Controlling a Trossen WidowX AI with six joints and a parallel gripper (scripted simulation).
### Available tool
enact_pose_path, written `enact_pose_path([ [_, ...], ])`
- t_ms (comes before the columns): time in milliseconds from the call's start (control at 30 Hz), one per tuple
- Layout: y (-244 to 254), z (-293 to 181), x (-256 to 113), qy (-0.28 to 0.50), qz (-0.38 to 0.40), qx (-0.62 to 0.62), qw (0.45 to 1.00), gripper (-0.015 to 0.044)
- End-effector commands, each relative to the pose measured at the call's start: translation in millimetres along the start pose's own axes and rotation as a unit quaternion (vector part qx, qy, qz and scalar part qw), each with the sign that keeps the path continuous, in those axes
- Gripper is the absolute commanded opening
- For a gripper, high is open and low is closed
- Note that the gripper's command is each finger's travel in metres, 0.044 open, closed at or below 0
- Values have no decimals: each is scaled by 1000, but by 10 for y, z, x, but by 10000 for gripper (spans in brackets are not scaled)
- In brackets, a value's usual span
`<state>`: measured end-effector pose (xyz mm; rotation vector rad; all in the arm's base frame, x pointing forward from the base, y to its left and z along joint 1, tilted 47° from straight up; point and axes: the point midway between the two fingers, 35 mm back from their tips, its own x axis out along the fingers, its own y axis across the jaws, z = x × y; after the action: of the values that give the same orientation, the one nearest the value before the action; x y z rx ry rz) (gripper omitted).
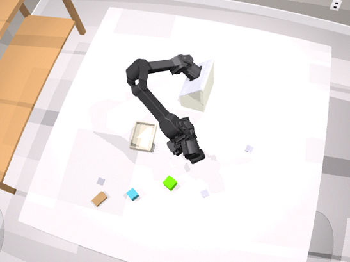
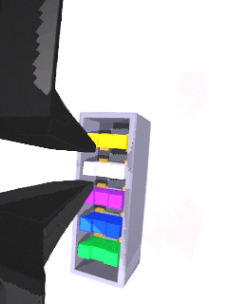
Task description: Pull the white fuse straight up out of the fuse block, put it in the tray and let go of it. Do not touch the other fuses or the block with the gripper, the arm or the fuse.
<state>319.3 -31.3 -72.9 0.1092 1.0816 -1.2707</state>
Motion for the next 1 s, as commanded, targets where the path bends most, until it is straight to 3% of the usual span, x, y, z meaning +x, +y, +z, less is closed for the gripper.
enact_pose_path([
  [0, -24, -6, 18, -3, -5, 0, 1000, 72],
  [967, -52, -67, 292, -3, -5, 0, 1000, 72],
])
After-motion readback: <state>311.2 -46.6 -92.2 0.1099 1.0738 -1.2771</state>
